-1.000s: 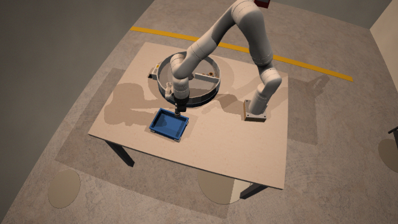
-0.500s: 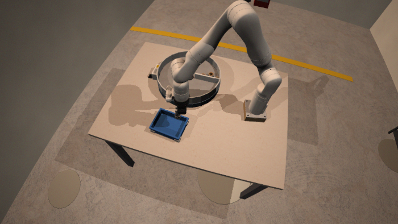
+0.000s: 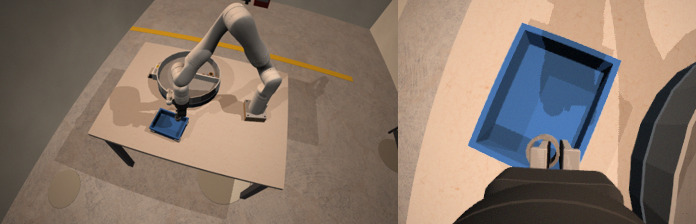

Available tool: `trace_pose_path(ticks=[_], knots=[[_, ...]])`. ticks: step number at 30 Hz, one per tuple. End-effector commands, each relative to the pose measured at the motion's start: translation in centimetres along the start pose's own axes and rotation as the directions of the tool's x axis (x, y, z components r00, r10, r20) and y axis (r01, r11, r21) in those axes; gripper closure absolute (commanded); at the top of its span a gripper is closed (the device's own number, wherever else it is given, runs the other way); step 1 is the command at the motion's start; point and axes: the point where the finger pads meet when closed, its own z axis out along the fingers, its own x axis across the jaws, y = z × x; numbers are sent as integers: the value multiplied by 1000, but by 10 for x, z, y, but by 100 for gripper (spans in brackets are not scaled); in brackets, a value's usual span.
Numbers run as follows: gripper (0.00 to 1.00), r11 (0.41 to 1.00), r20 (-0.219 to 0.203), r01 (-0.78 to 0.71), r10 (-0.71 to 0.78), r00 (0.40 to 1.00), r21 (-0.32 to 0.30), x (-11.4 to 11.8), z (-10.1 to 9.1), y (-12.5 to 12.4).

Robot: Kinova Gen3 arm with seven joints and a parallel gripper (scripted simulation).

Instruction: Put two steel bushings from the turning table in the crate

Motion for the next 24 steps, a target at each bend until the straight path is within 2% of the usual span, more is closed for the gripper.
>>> trace_pose_path(ticks=[1,5,10,24], knots=[[100,1000,0,0,0,1000,0,0,0,0],[100,1000,0,0,0,1000,0,0,0,0],[100,1000,0,1,-1,1000,0,0,24,0],[100,1000,0,1,-1,1000,0,0,27,0]])
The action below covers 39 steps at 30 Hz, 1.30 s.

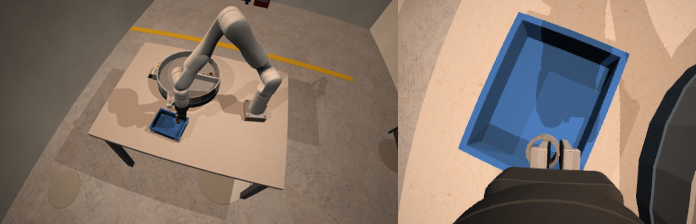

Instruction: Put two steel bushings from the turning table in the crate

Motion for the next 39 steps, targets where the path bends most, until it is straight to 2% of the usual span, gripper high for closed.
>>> trace_pose_path(ticks=[1,15,20,32,39], knots=[[100,1000,0,0,0,1000,0,0,4,0],[100,1000,0,0,0,1000,-1,0,7,0],[100,1000,0,0,0,1000,-1,0,16,0],[100,1000,0,0,0,1000,-1,0,16,0],[100,1000,0,0,0,1000,-1,0,24,0]])
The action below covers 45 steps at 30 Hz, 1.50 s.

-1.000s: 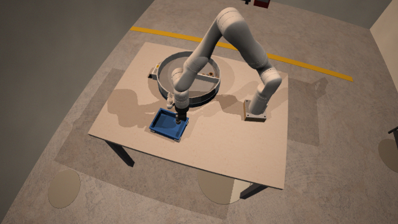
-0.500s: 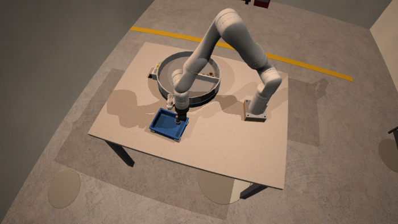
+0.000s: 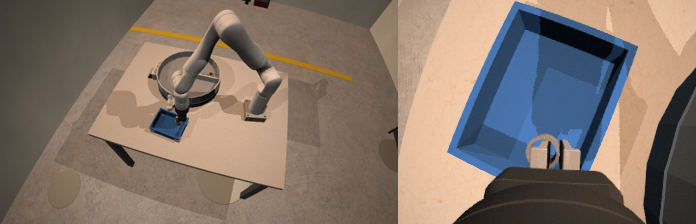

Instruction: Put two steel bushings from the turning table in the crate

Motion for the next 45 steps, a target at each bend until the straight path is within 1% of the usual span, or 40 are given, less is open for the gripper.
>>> trace_pose_path(ticks=[1,10,15,27,32,45], knots=[[100,1000,-1,0,0,1000,-3,0,2,1],[100,1000,-1,0,0,1000,-3,0,2,1],[100,1000,-1,0,0,1000,-3,0,10,1],[100,1000,-1,0,0,1000,-3,0,10,1],[100,1000,-1,0,0,1000,-3,0,19,1],[100,1000,-1,0,0,1000,-3,0,20,1]])
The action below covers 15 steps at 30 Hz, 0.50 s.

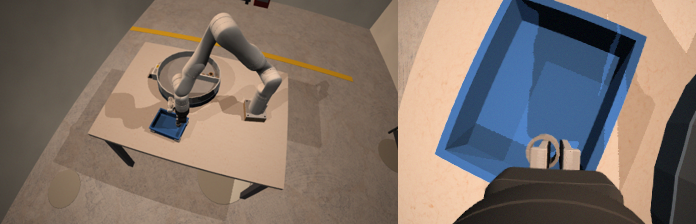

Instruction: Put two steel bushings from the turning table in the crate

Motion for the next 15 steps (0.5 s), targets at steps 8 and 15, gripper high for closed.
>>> trace_pose_path(ticks=[8,15], knots=[[100,1000,0,0,0,1000,1,0,8,0],[100,1000,0,0,0,1000,1,0,8,0]])
